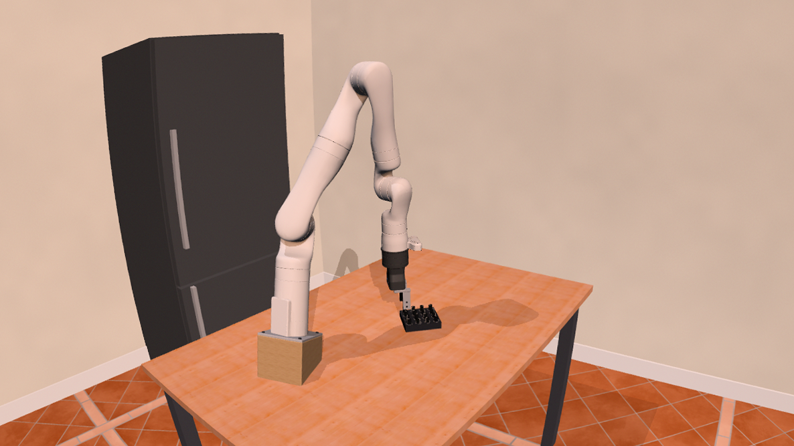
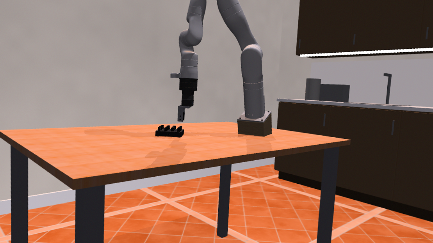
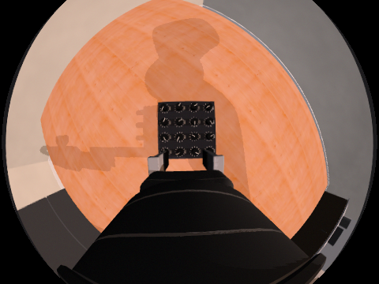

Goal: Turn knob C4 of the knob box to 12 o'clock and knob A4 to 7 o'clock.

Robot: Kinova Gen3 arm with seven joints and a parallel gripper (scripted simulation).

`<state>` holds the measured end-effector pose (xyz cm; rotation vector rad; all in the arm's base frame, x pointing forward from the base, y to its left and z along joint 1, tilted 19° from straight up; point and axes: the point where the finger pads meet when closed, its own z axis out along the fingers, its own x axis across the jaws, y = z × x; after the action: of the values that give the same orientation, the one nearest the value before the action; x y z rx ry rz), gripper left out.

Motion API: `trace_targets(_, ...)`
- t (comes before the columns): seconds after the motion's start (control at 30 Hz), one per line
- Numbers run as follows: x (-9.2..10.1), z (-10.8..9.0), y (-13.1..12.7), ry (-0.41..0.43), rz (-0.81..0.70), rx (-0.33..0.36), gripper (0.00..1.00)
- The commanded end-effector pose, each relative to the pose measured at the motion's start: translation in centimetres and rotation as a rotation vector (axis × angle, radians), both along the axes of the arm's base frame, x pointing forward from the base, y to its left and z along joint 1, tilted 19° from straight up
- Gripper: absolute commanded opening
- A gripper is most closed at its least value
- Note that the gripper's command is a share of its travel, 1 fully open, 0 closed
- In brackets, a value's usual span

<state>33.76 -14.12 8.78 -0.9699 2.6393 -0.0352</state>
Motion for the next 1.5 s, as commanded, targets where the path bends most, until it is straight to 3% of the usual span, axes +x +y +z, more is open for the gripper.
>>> trace_targets(0.0,-0.03,0.03,-0.06,-0.002,0.001,-0.001,1.00)
trace_targets(1.47,-0.08,0.06,0.00,-0.006,0.015,-0.005,1.00)
